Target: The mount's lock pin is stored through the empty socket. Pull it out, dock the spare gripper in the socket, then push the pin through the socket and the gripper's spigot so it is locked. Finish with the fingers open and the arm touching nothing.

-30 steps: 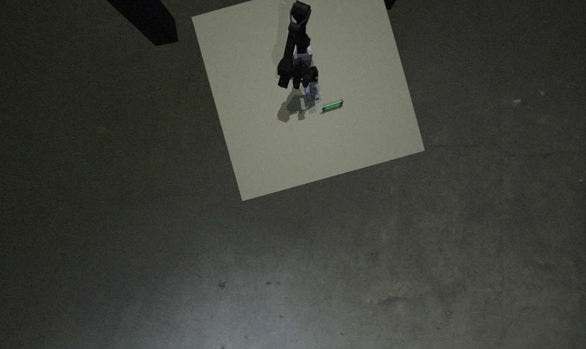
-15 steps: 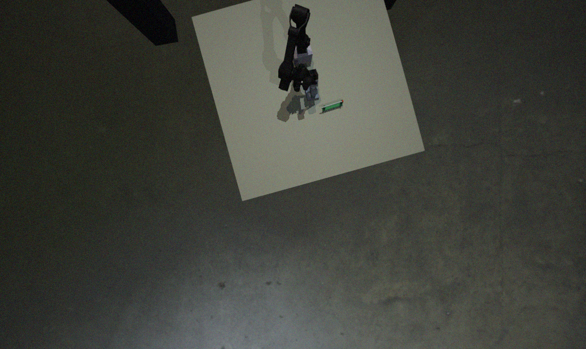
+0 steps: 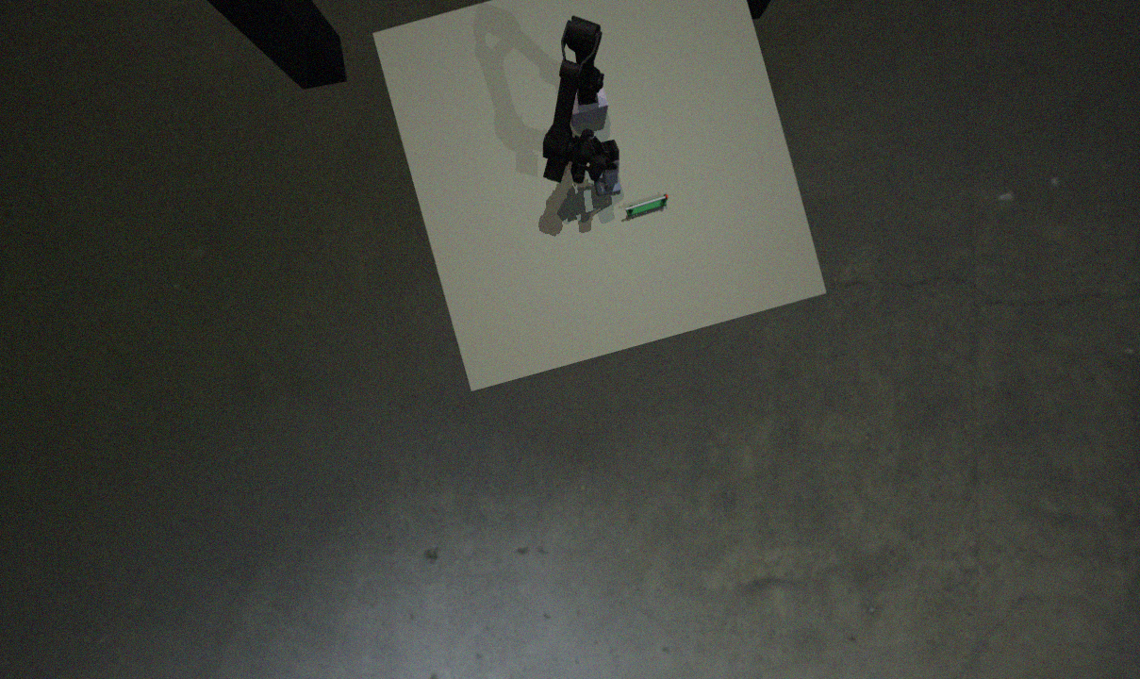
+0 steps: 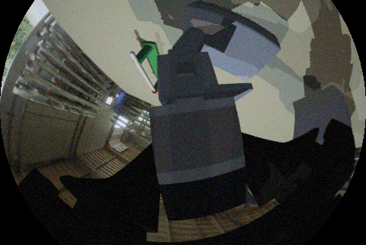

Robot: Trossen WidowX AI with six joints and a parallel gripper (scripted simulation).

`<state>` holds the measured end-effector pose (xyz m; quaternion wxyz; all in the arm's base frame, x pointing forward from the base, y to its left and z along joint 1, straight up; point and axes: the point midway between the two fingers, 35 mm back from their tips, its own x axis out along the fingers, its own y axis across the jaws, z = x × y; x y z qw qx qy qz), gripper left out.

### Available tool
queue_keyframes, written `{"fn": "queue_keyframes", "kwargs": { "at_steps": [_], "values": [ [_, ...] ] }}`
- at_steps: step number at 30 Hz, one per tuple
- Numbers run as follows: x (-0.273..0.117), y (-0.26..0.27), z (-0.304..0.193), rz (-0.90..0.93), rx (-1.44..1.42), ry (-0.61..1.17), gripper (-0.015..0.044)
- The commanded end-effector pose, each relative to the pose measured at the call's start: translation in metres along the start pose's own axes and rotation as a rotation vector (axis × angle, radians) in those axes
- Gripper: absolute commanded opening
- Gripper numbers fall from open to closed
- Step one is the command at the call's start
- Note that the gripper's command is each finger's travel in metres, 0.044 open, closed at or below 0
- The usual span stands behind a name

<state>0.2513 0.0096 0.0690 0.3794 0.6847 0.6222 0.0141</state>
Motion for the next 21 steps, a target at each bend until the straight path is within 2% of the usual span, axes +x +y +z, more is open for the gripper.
{"fn": "queue_keyframes", "kwargs": {
  "at_steps": [1,17,21],
  "values": [
    [0.0032,0.0021,0.005,0.011,0.006,0.008,0.0],
    [0.0032,0.0002,0.0045,0.002,0.006,0.004,0.0],
    [0.0032,0.0002,0.0045,0.002,0.006,0.004,0.0105]
  ]
}}
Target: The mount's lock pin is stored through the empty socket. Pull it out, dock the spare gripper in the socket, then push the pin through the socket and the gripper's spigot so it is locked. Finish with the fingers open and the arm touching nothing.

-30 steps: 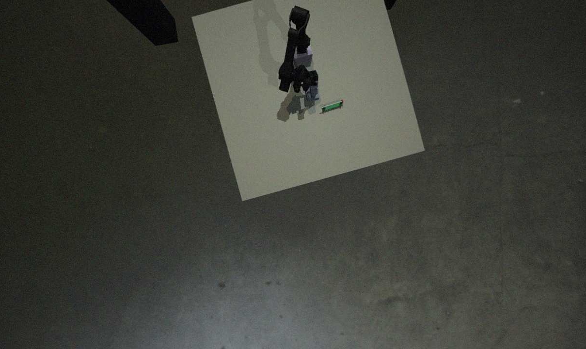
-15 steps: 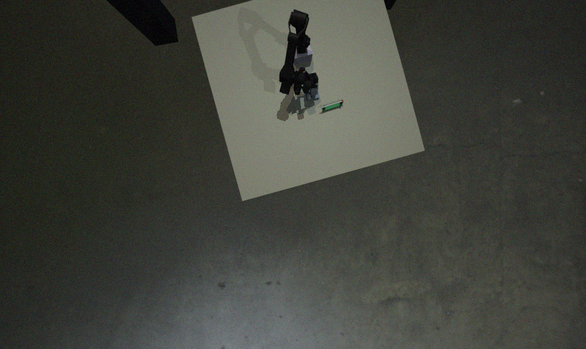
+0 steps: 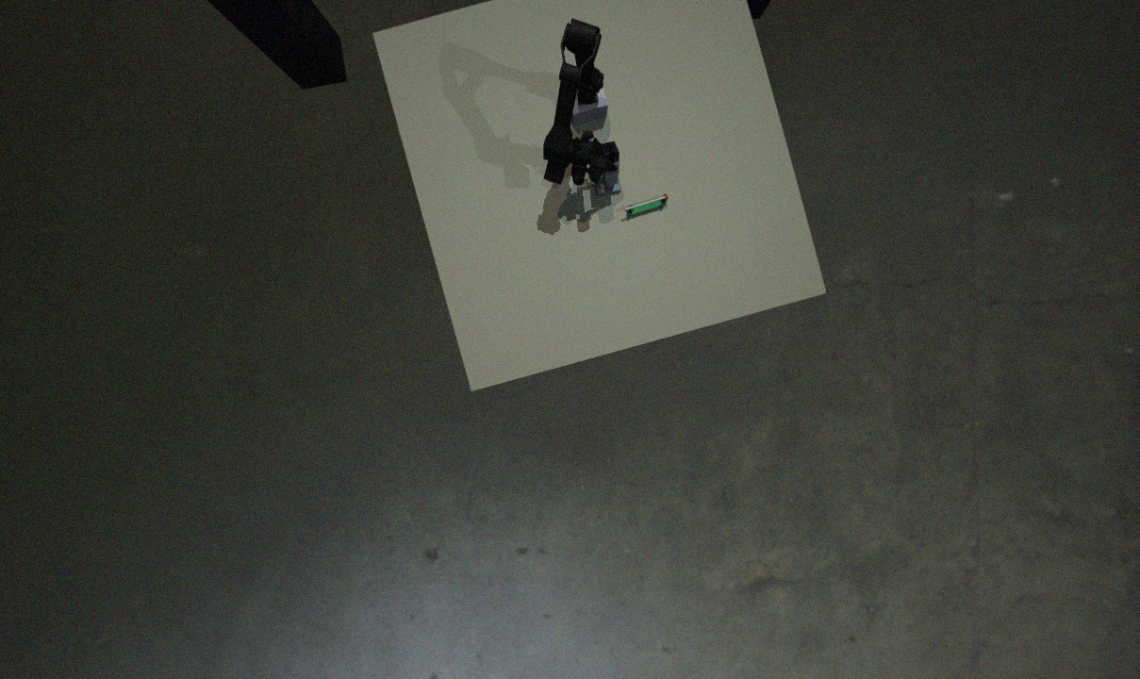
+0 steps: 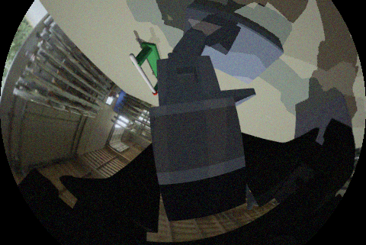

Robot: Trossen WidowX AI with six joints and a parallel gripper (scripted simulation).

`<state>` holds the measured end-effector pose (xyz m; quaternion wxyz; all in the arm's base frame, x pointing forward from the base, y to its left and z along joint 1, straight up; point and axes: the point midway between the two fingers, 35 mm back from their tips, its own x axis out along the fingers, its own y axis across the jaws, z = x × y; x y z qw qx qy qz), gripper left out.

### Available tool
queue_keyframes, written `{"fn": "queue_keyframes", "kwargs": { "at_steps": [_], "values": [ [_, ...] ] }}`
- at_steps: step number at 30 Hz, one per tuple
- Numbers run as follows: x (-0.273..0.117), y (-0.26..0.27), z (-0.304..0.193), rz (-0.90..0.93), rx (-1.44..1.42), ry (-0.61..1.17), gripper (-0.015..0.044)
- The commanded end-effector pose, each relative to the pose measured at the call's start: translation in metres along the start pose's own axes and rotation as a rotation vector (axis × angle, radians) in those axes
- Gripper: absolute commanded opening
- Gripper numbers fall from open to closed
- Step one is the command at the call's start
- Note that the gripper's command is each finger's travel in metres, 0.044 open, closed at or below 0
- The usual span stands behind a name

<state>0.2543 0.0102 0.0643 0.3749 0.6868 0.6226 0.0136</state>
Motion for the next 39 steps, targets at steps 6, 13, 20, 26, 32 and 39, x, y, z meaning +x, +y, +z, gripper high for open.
{"fn": "queue_keyframes", "kwargs": {
  "at_steps": [6,13,20,26,32,39],
  "values": [
    [0.0,0.0,0.0,0.0,-0.003,-0.001,0.0263],
    [0.0,0.0,0.0,0.0,-0.003,-0.001,0.044],
    [-0.006,0.0,-0.009,0.0,0.002,0.001,0.044],
    [-0.011,0.0,-0.018,0.002,0.014,0.008,0.044],
    [-0.016,-0.001,-0.027,0.004,0.024,0.013,0.044],
    [-0.022,-0.001,-0.037,0.006,0.036,0.019,0.044]
  ]
}}
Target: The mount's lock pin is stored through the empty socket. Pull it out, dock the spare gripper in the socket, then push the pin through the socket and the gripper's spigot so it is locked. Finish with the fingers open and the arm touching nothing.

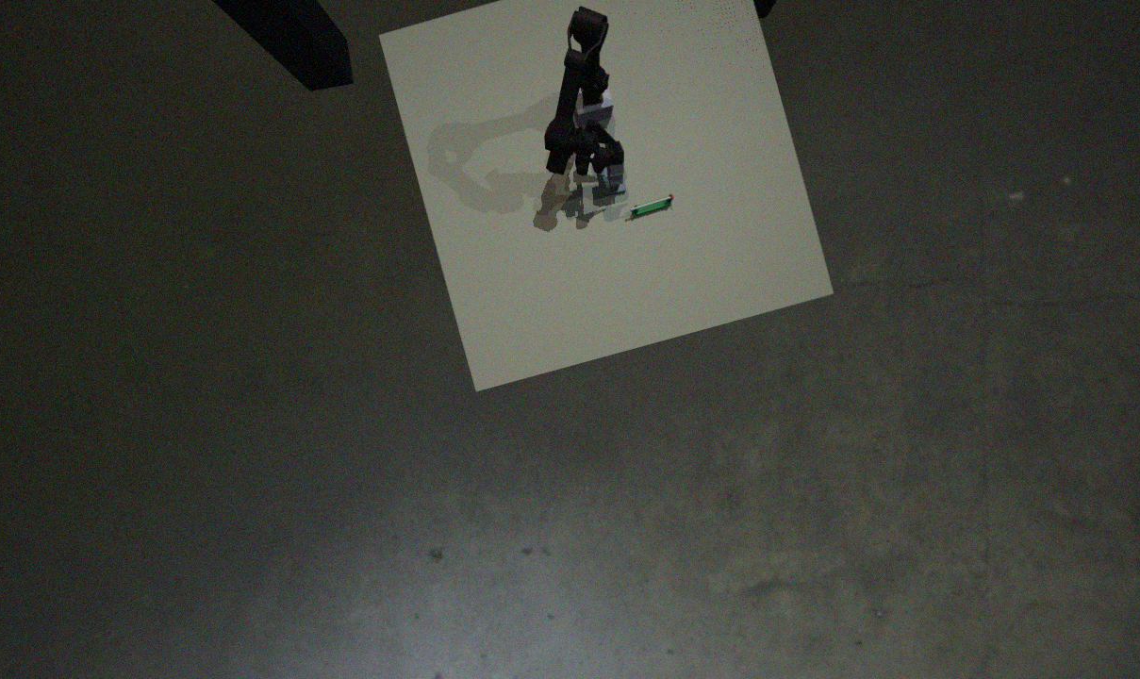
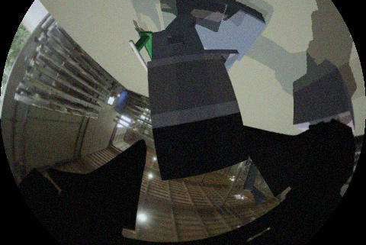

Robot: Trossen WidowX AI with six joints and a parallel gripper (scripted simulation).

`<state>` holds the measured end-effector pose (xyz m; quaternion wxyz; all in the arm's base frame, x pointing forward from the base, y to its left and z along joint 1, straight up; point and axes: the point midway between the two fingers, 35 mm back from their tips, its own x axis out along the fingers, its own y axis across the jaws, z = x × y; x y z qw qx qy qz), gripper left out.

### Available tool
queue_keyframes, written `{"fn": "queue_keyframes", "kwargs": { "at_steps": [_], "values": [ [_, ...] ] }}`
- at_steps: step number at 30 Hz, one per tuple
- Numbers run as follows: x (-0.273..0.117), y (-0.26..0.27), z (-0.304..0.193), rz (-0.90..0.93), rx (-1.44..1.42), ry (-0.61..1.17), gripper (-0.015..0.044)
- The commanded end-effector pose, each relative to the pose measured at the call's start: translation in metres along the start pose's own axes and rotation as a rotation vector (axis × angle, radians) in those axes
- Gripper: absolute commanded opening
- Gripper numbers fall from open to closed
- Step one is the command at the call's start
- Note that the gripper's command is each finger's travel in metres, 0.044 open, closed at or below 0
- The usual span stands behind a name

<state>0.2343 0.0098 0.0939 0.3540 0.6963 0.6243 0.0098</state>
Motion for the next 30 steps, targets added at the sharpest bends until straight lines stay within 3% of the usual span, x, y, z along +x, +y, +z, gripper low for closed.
{"fn": "queue_keyframes", "kwargs": {
  "at_steps": [1,30],
  "values": [
    [-0.005,0.0,-0.008,-0.001,-0.002,-0.002,0.044],
    [-0.026,0.004,-0.05,0.008,0.059,0.03,0.044]
  ]
}}
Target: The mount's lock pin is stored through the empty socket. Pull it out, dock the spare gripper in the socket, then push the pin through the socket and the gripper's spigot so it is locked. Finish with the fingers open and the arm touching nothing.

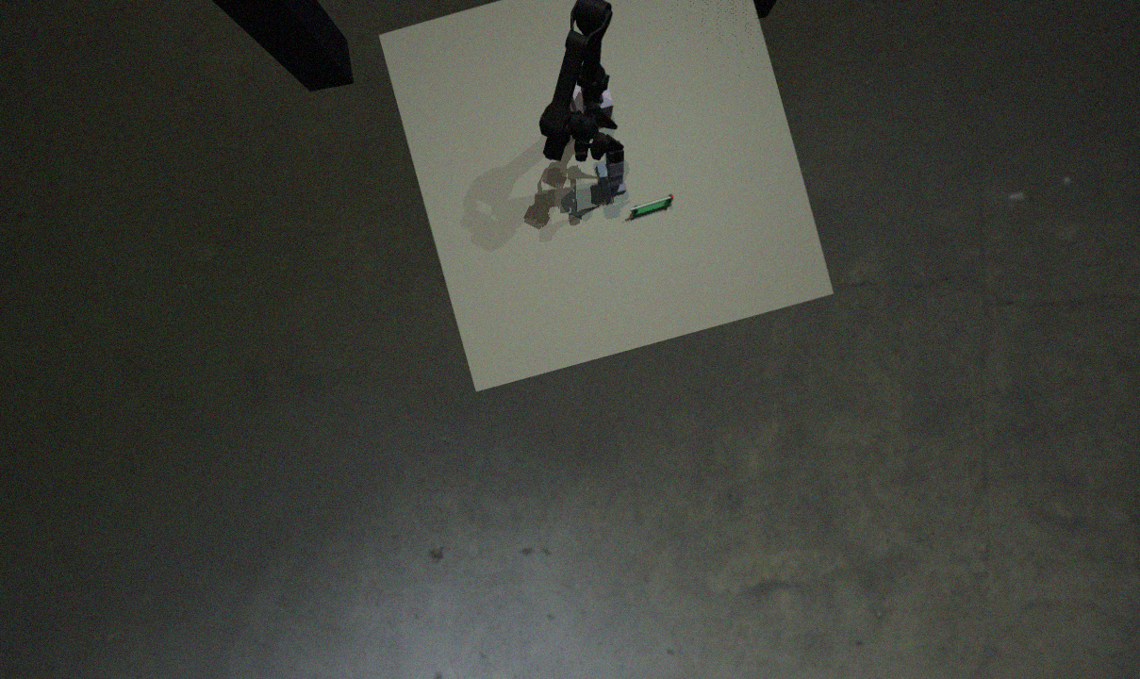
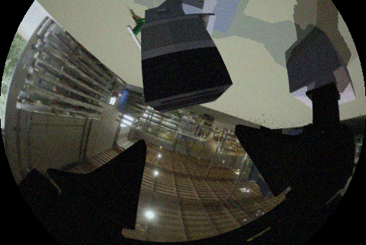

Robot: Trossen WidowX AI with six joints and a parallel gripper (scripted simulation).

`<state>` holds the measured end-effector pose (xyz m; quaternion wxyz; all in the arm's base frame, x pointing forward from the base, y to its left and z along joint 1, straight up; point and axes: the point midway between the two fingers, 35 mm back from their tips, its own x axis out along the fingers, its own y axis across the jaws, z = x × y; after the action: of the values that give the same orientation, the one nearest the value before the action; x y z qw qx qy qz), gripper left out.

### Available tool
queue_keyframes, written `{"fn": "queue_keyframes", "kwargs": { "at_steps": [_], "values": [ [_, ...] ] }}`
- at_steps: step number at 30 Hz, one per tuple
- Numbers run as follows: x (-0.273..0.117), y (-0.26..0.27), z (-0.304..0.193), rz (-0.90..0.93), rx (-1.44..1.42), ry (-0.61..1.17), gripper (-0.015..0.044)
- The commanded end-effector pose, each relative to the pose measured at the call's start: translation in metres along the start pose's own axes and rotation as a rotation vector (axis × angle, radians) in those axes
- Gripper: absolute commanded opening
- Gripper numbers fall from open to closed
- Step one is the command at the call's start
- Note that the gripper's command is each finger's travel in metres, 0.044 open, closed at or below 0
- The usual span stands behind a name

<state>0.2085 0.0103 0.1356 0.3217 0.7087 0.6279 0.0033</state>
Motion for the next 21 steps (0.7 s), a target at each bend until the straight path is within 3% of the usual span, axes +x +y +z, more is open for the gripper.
{"fn": "queue_keyframes", "kwargs": {
  "at_steps": [1,21],
  "values": [
    [-0.003,0.005,-0.008,0.002,-0.003,-0.005,0.044],
    [-0.009,0.016,-0.033,0.034,-0.002,-0.081,0.044]
  ]
}}
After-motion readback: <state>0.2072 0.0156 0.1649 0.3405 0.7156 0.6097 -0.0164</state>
